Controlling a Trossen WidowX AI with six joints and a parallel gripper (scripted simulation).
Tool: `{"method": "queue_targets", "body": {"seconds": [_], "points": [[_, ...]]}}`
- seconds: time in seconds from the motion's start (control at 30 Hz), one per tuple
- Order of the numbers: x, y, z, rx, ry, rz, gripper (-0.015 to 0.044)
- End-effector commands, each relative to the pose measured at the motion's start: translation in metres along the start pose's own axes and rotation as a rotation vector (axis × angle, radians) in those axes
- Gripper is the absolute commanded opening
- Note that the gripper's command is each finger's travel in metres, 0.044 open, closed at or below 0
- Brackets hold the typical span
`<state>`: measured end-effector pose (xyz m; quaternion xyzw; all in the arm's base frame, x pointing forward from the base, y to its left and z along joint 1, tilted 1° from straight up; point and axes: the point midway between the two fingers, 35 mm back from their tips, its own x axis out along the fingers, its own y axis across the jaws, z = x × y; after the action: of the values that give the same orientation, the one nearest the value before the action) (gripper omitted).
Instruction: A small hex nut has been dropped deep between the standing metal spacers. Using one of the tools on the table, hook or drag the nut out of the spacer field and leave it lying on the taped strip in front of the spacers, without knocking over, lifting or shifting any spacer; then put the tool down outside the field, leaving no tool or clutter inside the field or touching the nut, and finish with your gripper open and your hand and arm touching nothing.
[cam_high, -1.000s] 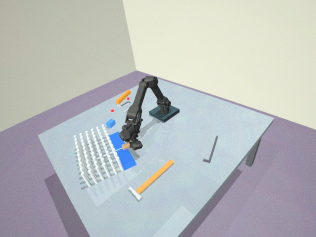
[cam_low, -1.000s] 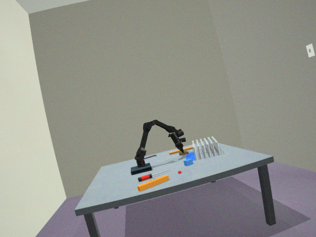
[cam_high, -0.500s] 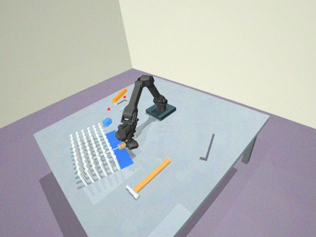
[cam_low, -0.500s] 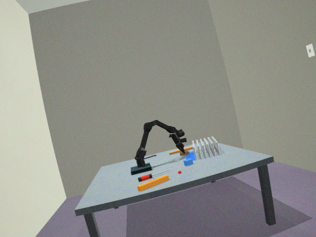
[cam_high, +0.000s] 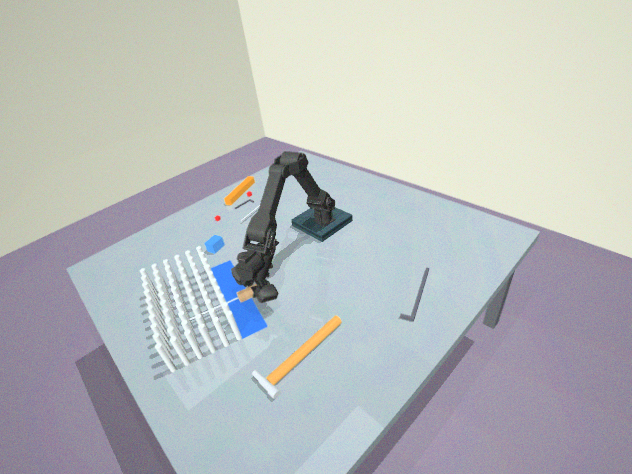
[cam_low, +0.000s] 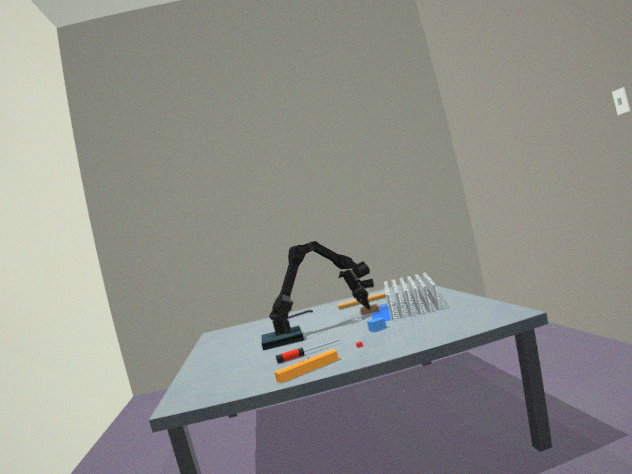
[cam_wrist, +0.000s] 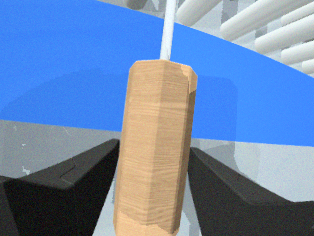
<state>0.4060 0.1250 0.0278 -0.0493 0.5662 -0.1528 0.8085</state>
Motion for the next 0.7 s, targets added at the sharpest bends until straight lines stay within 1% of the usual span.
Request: {"method": "queue_targets", "body": {"seconds": [0.0,0.67], "points": [[0.001,0.000,-0.001,-0.004,0.000,0.000,0.0000],[-0.004,0.000,-0.013,-0.003,0.003,-0.001,0.0000]]}}
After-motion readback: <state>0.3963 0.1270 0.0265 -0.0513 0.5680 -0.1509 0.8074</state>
